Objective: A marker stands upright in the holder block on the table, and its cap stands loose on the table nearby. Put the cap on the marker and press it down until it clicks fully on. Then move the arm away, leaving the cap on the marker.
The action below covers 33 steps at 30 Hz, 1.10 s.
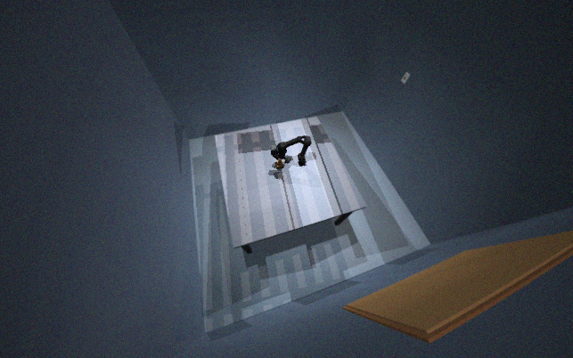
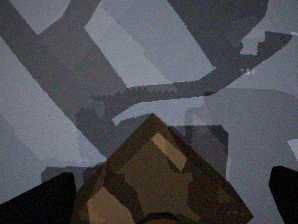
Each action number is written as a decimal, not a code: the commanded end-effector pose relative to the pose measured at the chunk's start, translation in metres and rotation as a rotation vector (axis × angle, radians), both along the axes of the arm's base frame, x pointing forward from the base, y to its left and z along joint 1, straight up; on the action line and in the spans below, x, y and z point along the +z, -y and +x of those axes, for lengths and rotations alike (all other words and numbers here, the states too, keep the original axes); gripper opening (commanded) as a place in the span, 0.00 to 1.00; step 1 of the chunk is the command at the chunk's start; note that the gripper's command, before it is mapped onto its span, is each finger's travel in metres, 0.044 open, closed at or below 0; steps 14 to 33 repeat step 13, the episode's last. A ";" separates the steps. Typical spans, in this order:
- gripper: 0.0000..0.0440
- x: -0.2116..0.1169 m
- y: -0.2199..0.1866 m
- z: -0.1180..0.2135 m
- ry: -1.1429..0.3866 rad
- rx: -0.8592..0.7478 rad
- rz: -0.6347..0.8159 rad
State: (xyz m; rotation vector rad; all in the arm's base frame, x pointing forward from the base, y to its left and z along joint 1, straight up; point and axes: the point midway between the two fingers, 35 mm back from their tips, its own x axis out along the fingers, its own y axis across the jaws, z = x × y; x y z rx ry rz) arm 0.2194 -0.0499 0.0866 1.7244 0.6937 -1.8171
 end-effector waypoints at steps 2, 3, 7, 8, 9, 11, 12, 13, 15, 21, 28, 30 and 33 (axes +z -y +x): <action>1.00 0.011 0.001 0.003 0.036 0.007 -0.015; 1.00 0.015 0.002 0.004 0.044 0.007 -0.018; 1.00 0.031 0.003 0.004 0.067 0.009 -0.027; 1.00 0.034 0.003 0.004 0.071 0.009 -0.030; 1.00 0.036 0.003 0.004 0.076 0.009 -0.032; 1.00 0.042 0.003 0.004 0.086 0.009 -0.036; 1.00 0.045 0.004 0.004 0.091 0.009 -0.038; 1.00 0.047 0.004 0.003 0.095 0.008 -0.040; 1.00 0.047 0.004 0.003 0.095 0.008 -0.040; 1.00 0.047 0.004 0.003 0.095 0.008 -0.040; 1.00 0.047 0.004 0.003 0.095 0.008 -0.040; 1.00 0.047 0.004 0.003 0.095 0.008 -0.040; 1.00 0.047 0.004 0.003 0.095 0.008 -0.040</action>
